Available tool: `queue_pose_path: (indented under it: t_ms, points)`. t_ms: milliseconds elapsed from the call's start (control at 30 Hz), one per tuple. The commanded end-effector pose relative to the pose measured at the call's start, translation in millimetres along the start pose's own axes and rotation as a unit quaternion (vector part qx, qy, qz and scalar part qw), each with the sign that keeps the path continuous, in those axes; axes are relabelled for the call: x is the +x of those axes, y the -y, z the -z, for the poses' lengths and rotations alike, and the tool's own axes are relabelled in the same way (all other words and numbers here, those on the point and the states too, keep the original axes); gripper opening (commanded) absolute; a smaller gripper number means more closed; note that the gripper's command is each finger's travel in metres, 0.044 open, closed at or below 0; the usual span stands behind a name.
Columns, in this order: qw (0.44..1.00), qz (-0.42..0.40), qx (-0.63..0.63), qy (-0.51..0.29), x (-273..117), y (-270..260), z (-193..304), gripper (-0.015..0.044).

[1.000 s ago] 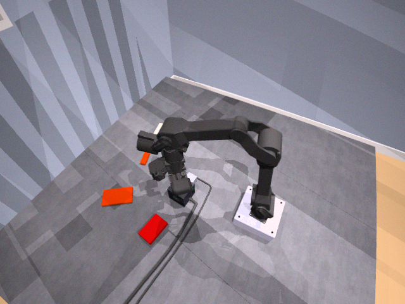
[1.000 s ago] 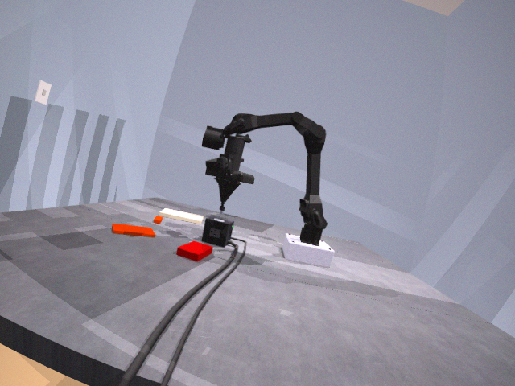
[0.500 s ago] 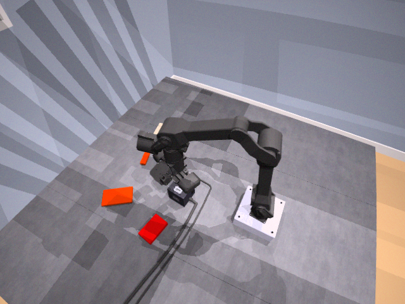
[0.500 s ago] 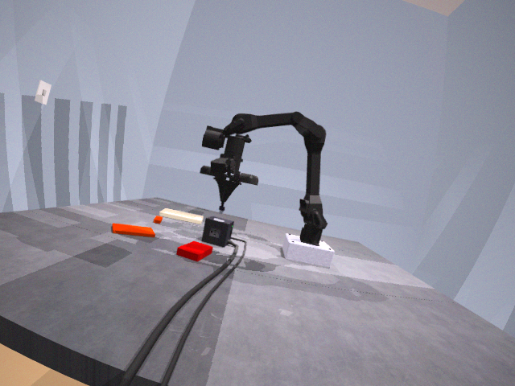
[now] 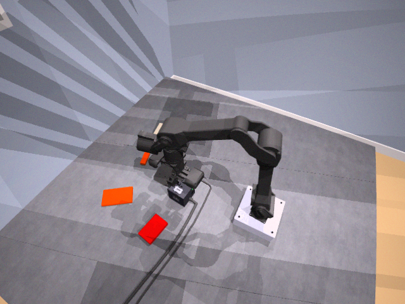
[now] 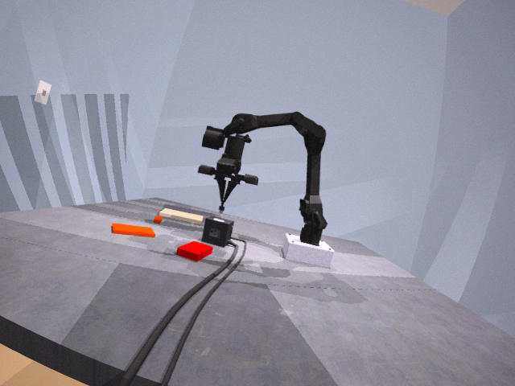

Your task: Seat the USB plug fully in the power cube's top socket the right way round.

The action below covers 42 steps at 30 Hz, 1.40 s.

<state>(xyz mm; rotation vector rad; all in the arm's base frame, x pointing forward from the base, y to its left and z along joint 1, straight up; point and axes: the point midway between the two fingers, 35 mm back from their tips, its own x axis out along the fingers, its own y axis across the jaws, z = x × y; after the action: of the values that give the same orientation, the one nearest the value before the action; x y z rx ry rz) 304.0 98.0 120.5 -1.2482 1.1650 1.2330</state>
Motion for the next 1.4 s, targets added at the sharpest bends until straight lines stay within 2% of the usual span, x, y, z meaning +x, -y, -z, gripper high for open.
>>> queue_pose_path:
  t_ms: [0,1367]
  points:
    - [1.000,-0.001,-0.011,0.000,0.2,-0.4,0.1,0.0000]
    - [1.000,0.000,-0.001,0.007,4.0,-0.2,-1.5,0.0000]
